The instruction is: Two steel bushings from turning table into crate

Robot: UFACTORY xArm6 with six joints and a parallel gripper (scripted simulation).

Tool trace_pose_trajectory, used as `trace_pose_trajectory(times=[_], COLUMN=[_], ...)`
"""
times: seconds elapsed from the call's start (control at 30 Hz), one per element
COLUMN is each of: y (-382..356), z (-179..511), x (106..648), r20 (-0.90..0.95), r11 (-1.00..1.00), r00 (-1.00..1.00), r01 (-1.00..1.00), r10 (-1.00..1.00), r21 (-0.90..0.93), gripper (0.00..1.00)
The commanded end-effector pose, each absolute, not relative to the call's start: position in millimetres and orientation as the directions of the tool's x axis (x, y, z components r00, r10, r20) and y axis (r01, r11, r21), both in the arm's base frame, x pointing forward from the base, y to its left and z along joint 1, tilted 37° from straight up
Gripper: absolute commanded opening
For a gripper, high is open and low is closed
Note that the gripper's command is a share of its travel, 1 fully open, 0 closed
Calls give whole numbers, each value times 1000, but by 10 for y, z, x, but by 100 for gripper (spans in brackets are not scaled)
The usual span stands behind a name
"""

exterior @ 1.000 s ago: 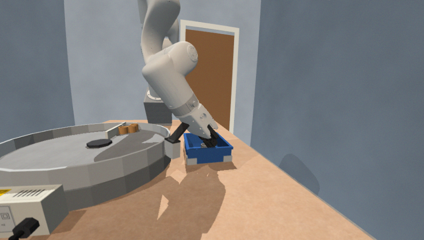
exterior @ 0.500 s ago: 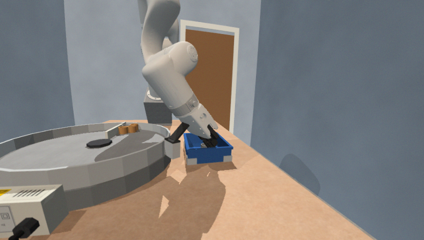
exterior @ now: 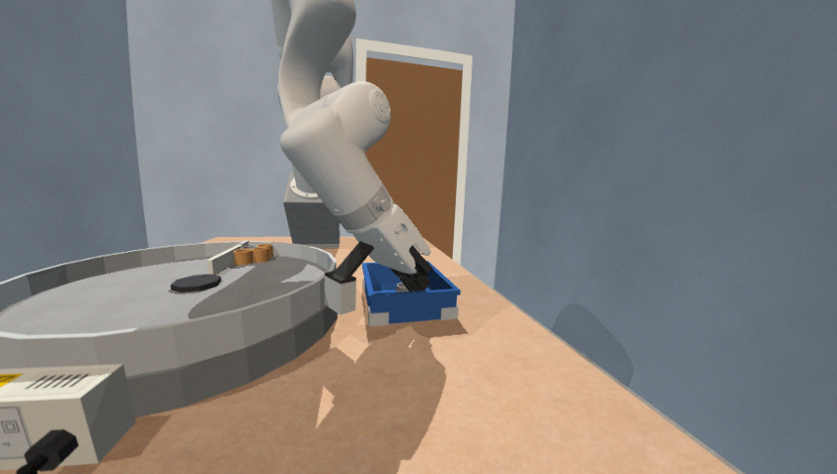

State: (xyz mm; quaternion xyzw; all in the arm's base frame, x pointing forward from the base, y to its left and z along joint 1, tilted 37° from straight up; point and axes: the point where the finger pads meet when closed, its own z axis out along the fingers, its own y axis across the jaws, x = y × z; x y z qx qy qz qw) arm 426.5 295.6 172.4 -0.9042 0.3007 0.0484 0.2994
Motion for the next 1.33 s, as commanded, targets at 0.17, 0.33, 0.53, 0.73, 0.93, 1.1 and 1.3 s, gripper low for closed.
trace_pose_trajectory(times=[0.17, 0.33, 0.53, 0.73, 0.93, 1.1, 1.3], y=[2955, 2946, 2917, 2889, 2880, 2878, 2878], z=[1776, 1844, 2058, 2262, 2331, 2344, 2344], x=[4242, 4191, 4030, 3877, 3825, 3815, 3815], r20=[-266, -266, -266, -266, -266, -266, -266], r11=[-639, -639, -639, -639, -639, -639, -639], r00=[815, 815, 815, 815, 815, 815, 815], r01=[-571, -571, -571, -571, -571, -571, -571], r10=[-514, -514, -514, -514, -514, -514, -514], r21=[-515, -515, -515, -515, -515, -515, -515], gripper=[11, 11, 11, 11, 11, 11, 11])
